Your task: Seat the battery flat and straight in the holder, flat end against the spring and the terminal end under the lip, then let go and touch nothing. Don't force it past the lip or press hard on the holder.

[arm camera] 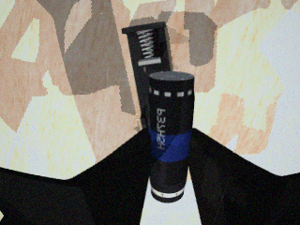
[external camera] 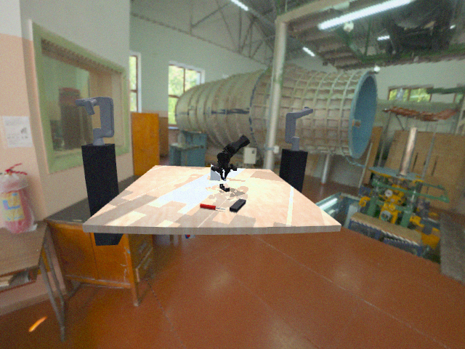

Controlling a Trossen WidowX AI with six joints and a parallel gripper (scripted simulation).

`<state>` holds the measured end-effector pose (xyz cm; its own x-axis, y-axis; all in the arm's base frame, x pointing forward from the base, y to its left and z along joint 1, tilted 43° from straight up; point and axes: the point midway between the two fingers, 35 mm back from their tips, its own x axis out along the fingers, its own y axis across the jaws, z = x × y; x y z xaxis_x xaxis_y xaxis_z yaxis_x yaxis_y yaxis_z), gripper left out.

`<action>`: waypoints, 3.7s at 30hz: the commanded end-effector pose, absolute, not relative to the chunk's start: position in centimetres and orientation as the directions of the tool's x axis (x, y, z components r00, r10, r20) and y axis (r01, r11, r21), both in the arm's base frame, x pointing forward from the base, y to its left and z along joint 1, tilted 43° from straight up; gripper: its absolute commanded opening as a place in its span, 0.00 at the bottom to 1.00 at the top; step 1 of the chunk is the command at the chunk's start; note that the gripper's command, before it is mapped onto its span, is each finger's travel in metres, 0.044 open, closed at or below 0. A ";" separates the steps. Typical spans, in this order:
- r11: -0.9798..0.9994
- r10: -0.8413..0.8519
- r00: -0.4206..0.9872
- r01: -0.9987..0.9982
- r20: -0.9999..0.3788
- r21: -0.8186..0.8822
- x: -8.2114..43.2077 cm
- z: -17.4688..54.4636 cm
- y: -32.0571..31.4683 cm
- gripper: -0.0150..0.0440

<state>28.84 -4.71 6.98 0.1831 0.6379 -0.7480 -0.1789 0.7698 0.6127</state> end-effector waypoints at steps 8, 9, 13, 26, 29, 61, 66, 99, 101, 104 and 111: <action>0.757 0.637 0.175 -0.323 -0.751 0.567 29.3 7.7 -4.1 0.36; 0.757 0.635 0.155 -0.323 -0.757 0.568 29.3 7.5 -3.9 0.36; 0.755 0.619 0.061 -0.319 -0.783 0.573 29.4 6.2 -2.9 0.36; 0.746 0.600 -0.067 -0.314 -0.798 0.587 29.4 4.8 -1.8 0.36; 0.745 0.594 -0.088 -0.314 -0.800 0.588 29.5 4.7 -1.7 0.36; 0.740 0.514 -0.306 -0.313 -0.801 0.595 30.6 3.9 -0.6 0.36; 0.739 0.517 -0.306 -0.312 -0.799 0.597 30.9 3.9 -0.5 0.36; 0.730 0.524 -0.323 -0.307 -0.788 0.611 32.6 4.4 -0.2 0.36; 0.729 0.524 -0.325 -0.306 -0.787 0.612 32.7 4.4 -0.2 0.36; 0.728 0.525 -0.326 -0.306 -0.786 0.613 32.8 4.5 -0.1 0.36; 0.727 0.526 -0.330 -0.305 -0.784 0.616 33.0 4.5 -0.1 0.36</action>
<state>32.34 -0.17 4.29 -0.3497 0.5210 -0.7786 -0.2956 0.7273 0.6194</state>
